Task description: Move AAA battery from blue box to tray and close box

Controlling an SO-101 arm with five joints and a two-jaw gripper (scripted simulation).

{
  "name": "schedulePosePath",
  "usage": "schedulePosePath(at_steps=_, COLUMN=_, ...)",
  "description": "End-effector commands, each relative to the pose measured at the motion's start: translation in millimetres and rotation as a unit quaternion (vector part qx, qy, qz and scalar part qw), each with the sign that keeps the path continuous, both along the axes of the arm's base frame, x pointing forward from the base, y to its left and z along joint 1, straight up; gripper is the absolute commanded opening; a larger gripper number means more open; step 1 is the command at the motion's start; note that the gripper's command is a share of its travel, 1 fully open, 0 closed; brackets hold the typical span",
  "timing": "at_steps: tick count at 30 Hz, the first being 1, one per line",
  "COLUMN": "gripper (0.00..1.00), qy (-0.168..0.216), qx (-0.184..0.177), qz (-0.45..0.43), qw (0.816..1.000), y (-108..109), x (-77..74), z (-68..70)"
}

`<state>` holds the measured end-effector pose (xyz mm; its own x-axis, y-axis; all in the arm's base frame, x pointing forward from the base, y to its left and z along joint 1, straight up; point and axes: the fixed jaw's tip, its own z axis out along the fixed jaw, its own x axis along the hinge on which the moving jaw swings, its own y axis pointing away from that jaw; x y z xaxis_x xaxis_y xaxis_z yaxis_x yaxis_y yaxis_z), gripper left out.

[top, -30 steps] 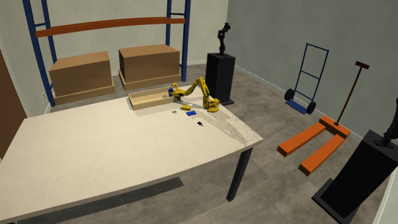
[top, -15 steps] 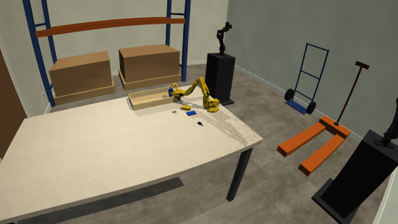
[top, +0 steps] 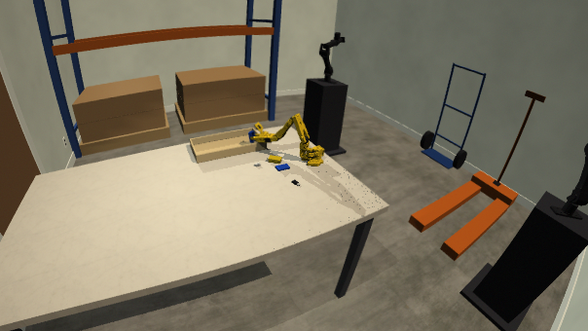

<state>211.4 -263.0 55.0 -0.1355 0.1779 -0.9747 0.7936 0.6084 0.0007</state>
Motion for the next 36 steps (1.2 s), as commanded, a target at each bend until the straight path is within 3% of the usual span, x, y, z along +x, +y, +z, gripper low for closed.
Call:
schedulePosePath(at_steps=1, gripper=0.19, qy=-0.018, qx=-0.018, qz=-0.005, qw=1.000, y=-4.5, x=-0.2, z=16.4)
schedulePosePath(at_steps=36, gripper=0.19, qy=-0.021, qx=-0.016, qz=-0.004, qw=1.000, y=-14.0, x=8.4, z=36.4)
